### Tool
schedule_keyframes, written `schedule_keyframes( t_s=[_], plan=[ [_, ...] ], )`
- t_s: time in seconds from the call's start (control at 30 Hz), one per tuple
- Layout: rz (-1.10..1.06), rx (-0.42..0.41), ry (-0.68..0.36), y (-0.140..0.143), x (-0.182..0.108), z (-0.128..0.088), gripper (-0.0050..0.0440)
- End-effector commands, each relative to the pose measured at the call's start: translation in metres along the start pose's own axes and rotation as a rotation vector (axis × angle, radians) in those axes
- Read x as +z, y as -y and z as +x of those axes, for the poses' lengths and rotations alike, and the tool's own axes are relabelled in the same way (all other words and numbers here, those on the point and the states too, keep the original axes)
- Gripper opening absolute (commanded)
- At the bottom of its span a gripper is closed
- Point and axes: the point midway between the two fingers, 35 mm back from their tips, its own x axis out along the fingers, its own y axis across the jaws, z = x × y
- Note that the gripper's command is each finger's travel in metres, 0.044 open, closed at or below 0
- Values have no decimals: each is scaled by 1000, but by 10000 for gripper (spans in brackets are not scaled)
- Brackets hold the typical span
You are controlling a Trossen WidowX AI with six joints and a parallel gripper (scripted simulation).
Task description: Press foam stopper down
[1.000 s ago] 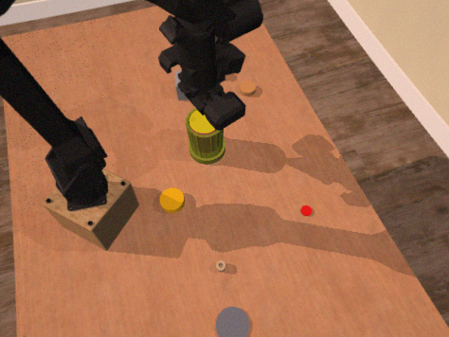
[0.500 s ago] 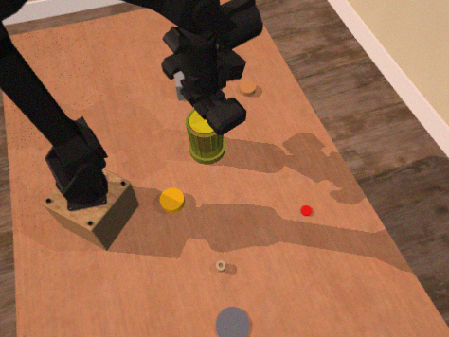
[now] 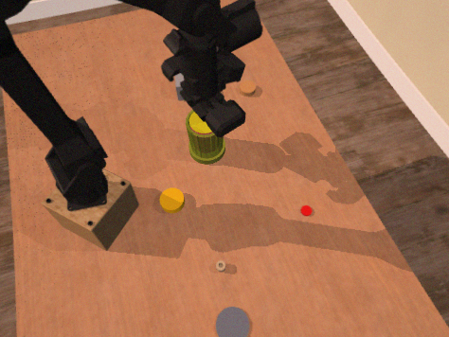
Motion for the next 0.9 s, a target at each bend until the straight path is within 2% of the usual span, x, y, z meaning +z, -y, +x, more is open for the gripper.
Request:
schedule_keyframes(
  t_s=[0.0, 0.87],
  plan=[
    [5, -2, 17, 0, 2, -3, 0],
    [5, -2, 17, 0, 1, -2, 0]
  ],
)
